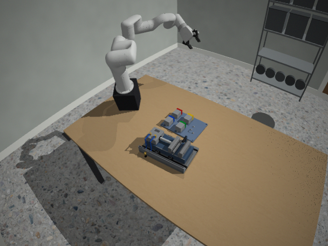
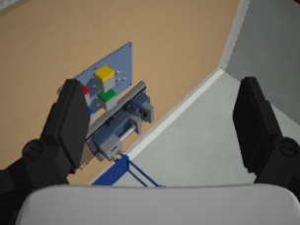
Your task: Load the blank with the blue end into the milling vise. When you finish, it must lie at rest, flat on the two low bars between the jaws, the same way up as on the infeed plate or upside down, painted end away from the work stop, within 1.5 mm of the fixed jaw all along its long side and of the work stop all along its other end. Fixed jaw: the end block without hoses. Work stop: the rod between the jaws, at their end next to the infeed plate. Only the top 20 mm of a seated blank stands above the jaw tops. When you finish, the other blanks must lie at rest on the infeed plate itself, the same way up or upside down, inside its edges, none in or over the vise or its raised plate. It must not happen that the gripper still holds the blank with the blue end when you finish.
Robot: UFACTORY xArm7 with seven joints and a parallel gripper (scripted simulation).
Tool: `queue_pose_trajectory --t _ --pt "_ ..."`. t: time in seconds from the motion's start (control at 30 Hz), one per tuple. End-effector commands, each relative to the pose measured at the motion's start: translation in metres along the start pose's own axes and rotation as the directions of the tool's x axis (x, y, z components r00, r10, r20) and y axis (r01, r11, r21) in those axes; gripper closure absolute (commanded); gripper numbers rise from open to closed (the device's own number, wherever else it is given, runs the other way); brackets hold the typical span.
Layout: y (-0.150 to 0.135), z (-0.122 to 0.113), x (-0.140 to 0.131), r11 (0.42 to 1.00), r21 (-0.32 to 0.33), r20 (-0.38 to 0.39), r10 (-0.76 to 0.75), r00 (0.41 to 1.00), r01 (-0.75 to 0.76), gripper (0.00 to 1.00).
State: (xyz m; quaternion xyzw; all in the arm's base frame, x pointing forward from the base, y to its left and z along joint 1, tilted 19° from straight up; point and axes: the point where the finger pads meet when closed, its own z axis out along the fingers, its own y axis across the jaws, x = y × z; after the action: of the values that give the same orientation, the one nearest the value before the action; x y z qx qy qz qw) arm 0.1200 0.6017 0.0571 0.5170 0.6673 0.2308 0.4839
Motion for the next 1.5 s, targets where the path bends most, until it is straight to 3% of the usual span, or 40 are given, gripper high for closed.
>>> queue_pose_trajectory --t 0.0,0.53,0.57,1.47 --pt "0.0021 -0.0018 0.0001 1.000 -0.001 -0.003 0.003 1.000 -0.003 0.00" --pt "0.0021 -0.0018 0.0001 1.000 -0.001 -0.003 0.003 1.000 -0.003 0.00" --pt "0.0021 -0.0018 0.0001 1.000 -0.001 -0.003 0.003 1.000 -0.003 0.60" --pt "0.0021 -0.0018 0.0001 1.000 -0.001 -0.003 0.003 1.000 -0.003 0.60"
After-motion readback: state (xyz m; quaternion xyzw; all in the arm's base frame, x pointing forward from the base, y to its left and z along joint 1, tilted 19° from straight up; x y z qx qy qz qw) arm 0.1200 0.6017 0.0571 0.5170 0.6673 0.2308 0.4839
